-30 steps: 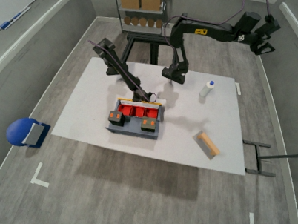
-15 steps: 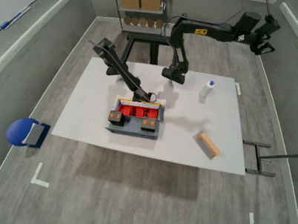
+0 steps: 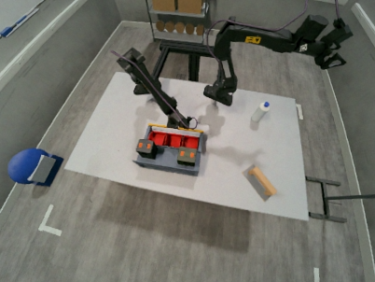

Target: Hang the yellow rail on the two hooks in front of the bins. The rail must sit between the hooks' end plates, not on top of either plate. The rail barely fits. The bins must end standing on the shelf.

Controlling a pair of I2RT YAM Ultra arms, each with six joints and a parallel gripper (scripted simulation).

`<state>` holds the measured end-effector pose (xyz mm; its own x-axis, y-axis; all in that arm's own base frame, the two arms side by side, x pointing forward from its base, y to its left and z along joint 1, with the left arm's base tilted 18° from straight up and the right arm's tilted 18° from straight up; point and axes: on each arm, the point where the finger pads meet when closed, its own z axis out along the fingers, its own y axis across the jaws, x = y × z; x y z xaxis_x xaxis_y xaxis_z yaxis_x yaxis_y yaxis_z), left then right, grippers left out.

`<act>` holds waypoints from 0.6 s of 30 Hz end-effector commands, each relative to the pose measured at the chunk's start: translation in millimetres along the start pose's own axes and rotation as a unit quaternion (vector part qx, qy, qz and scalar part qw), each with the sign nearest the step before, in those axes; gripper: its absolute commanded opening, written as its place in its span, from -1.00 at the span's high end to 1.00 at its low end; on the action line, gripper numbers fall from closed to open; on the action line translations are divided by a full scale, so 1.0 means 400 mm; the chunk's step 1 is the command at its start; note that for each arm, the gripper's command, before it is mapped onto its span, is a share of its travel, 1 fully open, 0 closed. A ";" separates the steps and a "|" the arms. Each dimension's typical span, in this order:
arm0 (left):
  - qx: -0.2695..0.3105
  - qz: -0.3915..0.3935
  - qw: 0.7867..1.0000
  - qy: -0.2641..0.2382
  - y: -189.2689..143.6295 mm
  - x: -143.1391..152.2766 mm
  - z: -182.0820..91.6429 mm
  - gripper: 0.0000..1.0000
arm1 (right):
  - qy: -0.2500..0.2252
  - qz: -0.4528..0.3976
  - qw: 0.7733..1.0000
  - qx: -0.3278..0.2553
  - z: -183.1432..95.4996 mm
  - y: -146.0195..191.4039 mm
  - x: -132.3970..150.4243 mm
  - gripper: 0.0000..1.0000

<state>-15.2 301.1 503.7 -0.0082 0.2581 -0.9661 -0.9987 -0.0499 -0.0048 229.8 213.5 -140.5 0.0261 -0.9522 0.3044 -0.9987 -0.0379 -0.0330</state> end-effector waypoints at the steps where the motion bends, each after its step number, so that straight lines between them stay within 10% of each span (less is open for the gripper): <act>1: -0.003 0.003 1.000 -0.026 0.008 -0.043 -0.023 -1.00 | -0.024 0.002 1.000 0.014 -0.025 -0.019 -0.049 1.00; 18: -0.003 0.003 1.000 -0.026 0.008 -0.043 -0.023 -1.00 | -0.031 0.004 0.999 0.020 -0.043 -0.023 -0.050 1.00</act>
<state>-15.2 301.1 503.7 -0.0082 0.2581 -0.9661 -0.9987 -0.0499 -0.0048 229.1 212.7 -142.1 0.0266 -0.9512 0.3075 -0.9988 -0.0377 -0.0303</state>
